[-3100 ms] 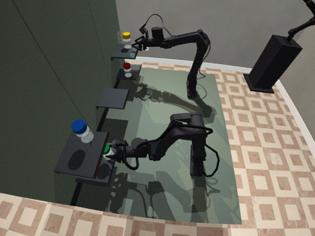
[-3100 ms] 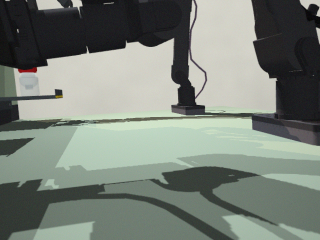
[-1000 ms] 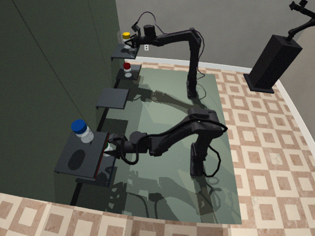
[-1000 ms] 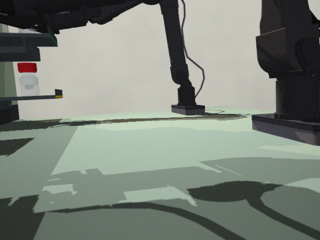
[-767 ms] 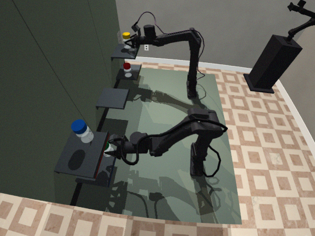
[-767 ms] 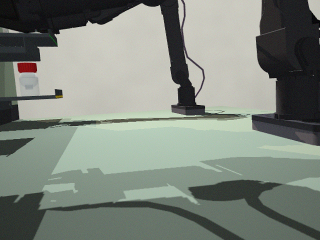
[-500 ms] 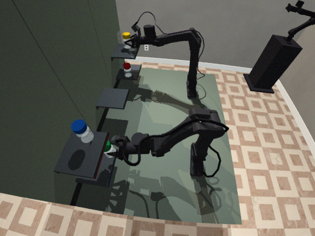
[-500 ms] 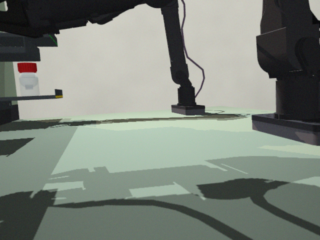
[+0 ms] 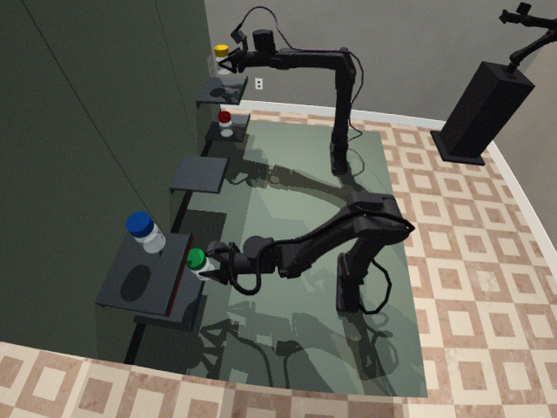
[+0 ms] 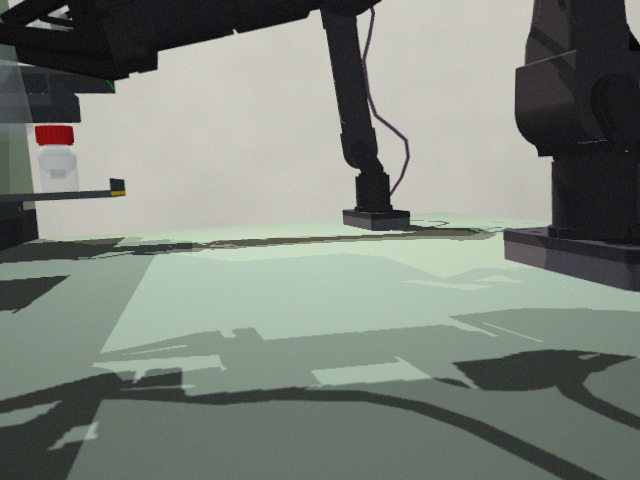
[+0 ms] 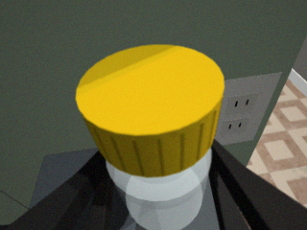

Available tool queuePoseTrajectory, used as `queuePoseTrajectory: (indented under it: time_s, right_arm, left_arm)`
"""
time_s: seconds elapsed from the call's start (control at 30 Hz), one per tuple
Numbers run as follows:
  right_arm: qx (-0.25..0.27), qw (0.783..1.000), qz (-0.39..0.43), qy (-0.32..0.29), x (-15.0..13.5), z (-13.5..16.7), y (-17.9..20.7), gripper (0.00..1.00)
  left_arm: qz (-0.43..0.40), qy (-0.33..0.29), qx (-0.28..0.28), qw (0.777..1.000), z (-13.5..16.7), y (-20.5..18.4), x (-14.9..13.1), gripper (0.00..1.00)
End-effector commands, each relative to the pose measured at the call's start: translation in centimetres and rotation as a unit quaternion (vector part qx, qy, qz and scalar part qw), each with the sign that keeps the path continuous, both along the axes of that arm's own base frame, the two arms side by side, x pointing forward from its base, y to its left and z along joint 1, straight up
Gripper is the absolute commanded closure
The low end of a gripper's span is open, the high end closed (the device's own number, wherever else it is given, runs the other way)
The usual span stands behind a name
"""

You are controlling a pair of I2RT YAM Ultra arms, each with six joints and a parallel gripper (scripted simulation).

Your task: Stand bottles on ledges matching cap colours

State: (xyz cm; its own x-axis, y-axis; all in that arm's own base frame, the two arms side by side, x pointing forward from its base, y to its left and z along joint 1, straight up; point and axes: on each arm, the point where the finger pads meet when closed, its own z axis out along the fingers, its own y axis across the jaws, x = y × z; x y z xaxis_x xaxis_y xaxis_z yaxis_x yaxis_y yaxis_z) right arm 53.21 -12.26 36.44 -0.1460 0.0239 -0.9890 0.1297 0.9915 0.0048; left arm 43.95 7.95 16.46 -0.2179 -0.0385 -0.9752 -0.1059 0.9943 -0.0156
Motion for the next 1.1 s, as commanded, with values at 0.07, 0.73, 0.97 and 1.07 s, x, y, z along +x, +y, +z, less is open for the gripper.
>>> queuePoseTrajectory:
  time_s: [0.07,0.73,0.97,1.07]
  right_arm:
    - [-0.005,1.000,0.003,-0.027,-0.3,3.6,0.1,0.48]
    - [-0.018,0.998,-0.014,-0.063,-4.2,6.9,-0.2,0.48]
    - [-0.015,0.999,-0.005,-0.051,-6.1,5.9,0.5,0.48]
    - [-0.018,0.998,-0.007,-0.053,-7.8,6.2,0.7,0.48]
  left_arm:
    - [-0.001,-0.035,0.010,0.999,2.6,0.1,-1.3,0.51]
    - [-0.002,-0.045,0.012,0.999,3.0,-0.4,-5.3,0.51]
    - [-0.002,-0.057,0.015,0.998,4.0,-0.5,-5.7,0.51]
    - [-0.002,-0.048,0.013,0.999,3.2,-0.5,-6.2,0.51]
